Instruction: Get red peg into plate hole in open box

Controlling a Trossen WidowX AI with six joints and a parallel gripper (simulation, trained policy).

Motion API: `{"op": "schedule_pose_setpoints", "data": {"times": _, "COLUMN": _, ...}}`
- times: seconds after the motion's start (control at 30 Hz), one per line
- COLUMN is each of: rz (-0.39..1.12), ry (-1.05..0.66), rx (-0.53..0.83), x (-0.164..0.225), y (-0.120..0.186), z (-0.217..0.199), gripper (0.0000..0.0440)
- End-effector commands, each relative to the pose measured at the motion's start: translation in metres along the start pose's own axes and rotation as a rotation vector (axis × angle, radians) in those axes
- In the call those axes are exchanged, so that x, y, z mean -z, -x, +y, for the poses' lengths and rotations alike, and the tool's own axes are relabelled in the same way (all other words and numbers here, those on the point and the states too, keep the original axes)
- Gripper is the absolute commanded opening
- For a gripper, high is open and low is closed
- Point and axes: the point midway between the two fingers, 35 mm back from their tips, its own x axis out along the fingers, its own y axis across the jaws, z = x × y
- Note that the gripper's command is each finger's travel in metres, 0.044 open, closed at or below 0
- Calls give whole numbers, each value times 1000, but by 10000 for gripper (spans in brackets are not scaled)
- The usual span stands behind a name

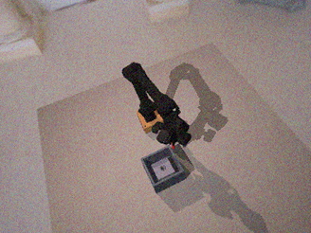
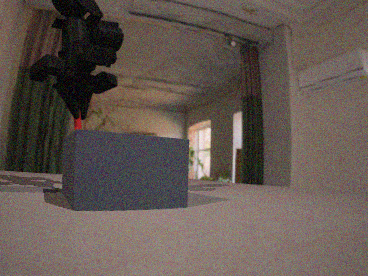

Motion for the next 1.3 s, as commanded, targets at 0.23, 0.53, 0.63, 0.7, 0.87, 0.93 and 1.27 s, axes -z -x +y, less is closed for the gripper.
{"op": "schedule_pose_setpoints", "data": {"times": 0.23, "rz": -23, "ry": -49, "rx": 6, "x": -39, "y": -6, "z": 0, "gripper": 0}}
{"op": "schedule_pose_setpoints", "data": {"times": 0.53, "rz": -32, "ry": -98, "rx": 9, "x": -71, "y": -20, "z": -2, "gripper": 0}}
{"op": "schedule_pose_setpoints", "data": {"times": 0.63, "rz": -28, "ry": -111, "rx": 11, "x": -79, "y": -25, "z": -3, "gripper": 2}}
{"op": "schedule_pose_setpoints", "data": {"times": 0.7, "rz": -24, "ry": -118, "rx": 13, "x": -83, "y": -29, "z": -3, "gripper": 3}}
{"op": "schedule_pose_setpoints", "data": {"times": 0.87, "rz": -7, "ry": -131, "rx": 20, "x": -91, "y": -41, "z": -5, "gripper": 4}}
{"op": "schedule_pose_setpoints", "data": {"times": 0.93, "rz": 1, "ry": -133, "rx": 25, "x": -92, "y": -46, "z": -5, "gripper": 3}}
{"op": "schedule_pose_setpoints", "data": {"times": 1.27, "rz": 40, "ry": -109, "rx": 66, "x": -96, "y": -76, "z": -9, "gripper": 105}}
